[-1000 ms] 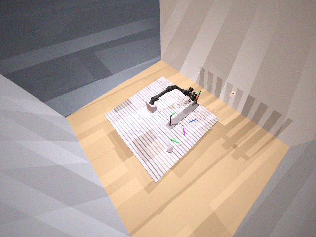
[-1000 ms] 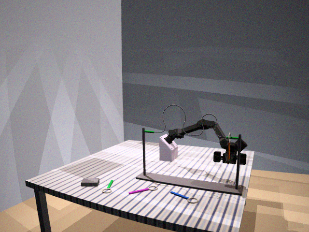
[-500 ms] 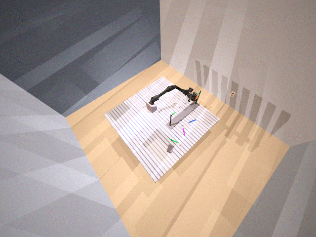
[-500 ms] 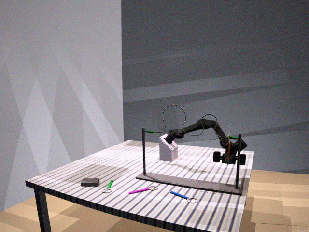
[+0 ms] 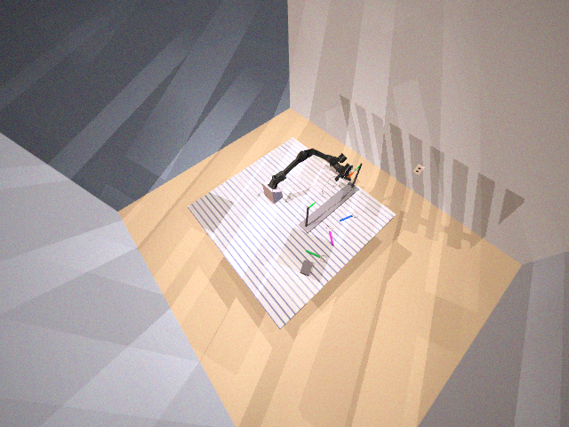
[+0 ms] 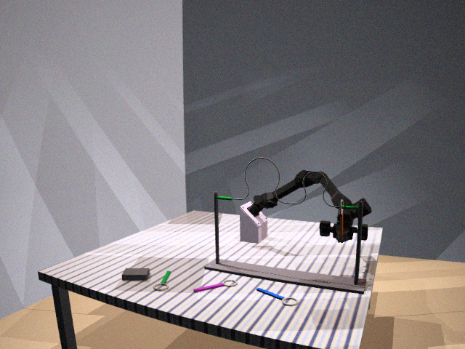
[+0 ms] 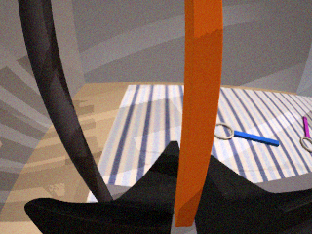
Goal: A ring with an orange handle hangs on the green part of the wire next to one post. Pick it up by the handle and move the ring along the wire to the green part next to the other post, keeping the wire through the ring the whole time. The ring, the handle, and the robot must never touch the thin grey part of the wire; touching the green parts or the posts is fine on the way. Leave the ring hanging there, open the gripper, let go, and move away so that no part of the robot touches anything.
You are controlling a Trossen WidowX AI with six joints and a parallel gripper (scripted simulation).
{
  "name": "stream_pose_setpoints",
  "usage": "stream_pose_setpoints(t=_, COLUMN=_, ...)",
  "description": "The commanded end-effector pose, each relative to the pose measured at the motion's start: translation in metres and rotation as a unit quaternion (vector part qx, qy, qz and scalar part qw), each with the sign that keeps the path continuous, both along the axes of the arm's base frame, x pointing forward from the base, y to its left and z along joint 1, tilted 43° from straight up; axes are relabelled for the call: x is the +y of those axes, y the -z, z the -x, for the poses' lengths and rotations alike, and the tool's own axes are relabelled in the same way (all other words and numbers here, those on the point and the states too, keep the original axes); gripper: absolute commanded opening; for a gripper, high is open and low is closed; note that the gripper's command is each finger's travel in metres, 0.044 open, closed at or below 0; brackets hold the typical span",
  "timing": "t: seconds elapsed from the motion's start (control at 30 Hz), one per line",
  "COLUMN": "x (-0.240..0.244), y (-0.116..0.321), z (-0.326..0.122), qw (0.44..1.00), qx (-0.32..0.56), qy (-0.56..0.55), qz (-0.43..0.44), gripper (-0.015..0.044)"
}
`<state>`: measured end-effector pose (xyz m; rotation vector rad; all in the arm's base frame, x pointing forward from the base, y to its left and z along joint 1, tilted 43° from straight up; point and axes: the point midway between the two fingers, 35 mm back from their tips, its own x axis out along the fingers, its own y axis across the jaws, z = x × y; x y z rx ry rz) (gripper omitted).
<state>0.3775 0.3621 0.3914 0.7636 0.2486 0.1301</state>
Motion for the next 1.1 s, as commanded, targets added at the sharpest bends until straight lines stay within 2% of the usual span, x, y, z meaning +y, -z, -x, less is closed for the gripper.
stream_pose_setpoints(t=0.0, x=-0.008, y=0.001, z=0.01, qw=0.999, qx=0.031, qy=-0.028, qz=0.001, gripper=-0.015)
stream_pose_setpoints(t=0.3, x=-0.022, y=0.004, z=0.028, qw=0.993, qx=0.089, qy=-0.081, qz=0.014, gripper=-0.015)
stream_pose_setpoints(t=0.6, x=-0.033, y=0.015, z=0.029, qw=0.992, qx=0.094, qy=-0.079, qz=0.044, gripper=-0.015)
stream_pose_setpoints(t=1.07, x=-0.063, y=0.037, z=0.028, qw=0.982, qx=0.1, qy=-0.066, qz=0.149, gripper=-0.015)
